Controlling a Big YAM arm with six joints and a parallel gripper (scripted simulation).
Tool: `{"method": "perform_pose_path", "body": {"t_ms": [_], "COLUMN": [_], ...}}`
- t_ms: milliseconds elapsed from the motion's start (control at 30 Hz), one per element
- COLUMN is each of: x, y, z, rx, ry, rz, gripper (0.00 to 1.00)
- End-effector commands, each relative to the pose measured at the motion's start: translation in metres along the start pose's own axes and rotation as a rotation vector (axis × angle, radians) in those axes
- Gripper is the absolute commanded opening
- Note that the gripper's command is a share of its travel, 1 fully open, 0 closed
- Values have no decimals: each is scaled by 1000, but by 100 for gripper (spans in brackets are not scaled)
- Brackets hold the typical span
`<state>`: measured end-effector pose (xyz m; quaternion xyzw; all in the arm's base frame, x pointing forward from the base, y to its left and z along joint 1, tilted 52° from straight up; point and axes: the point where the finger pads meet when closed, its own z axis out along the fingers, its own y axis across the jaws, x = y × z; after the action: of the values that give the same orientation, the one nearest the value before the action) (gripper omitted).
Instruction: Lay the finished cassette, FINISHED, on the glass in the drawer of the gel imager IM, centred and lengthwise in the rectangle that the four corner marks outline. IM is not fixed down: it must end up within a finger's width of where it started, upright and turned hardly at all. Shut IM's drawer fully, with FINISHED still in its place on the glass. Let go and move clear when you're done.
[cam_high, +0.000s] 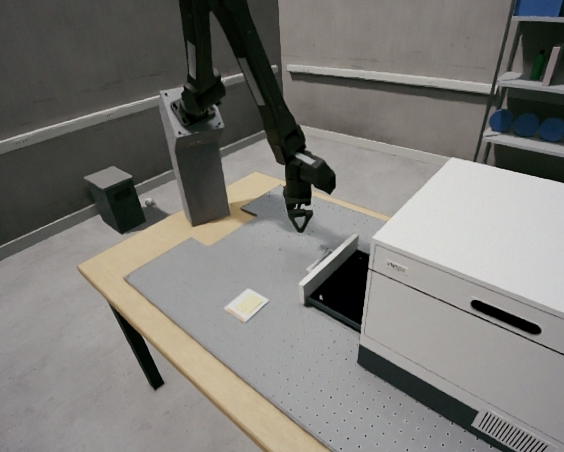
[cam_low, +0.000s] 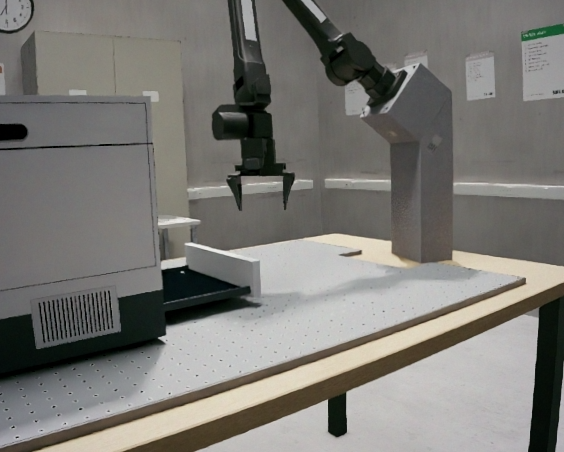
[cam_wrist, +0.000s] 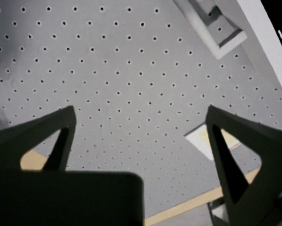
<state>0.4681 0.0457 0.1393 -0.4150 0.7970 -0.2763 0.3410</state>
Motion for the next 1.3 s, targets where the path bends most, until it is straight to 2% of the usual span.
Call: {"method": "perform_pose_path", "body": {"t_ms": [0,133,200,667,767,867,967,1133,1267], "x": [-3,5,5,38,39,45,47,49,54], "y": [1,10,10,42,43,49,53,49,31], "z": [-11,-16,-16,-35,-35,-38,-35,-34,-18], "rx": [19,19,19,13,11,10,1,8,2], "ry": [-19,-21,-21,-21,-17,-18,1,2,18], "rz": [168,285,285,731,746,829,821,820,680], "gripper": [100,100,100,100,100,100,100,100,100]}}
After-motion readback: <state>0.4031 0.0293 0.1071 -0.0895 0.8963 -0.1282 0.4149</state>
